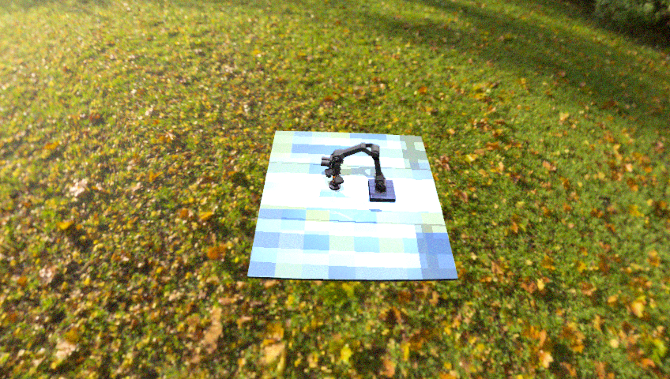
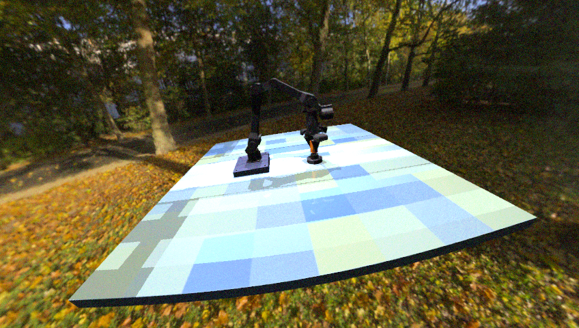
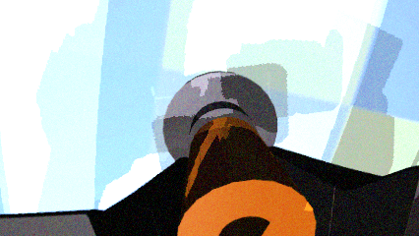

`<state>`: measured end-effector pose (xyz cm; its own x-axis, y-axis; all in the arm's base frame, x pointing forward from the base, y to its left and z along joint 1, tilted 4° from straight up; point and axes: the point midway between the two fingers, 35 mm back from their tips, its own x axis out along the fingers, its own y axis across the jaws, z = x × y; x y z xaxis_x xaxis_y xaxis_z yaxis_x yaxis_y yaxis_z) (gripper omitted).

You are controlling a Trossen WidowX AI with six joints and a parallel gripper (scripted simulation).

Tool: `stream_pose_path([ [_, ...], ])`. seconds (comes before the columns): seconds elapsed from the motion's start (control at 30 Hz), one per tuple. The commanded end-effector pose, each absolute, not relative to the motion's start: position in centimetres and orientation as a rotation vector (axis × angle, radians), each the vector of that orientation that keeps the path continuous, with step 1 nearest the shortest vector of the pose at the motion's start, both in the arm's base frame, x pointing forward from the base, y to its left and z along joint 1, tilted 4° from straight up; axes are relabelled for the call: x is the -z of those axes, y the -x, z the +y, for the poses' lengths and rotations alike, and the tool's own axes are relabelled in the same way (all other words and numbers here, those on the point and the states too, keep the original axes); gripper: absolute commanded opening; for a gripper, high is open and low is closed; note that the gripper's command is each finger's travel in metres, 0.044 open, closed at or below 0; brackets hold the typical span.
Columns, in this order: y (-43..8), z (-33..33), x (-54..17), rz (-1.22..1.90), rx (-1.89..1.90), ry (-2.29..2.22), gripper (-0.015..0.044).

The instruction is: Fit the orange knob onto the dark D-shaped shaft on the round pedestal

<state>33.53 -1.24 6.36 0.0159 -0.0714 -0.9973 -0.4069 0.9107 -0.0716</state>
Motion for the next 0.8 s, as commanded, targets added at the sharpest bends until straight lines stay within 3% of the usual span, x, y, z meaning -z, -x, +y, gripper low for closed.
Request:
stream_pose_path([
  [0.0, -33.5, -1.3, -6.0, 1.544, -0.281, 0.396, 0.0000],
  [0.67, -33.5, -1.3, -5.2, 1.549, -0.231, 0.346, 0.0000],
  [0.77, -33.5, -1.3, -5.2, 1.549, -0.231, 0.346, 0.0079],
])
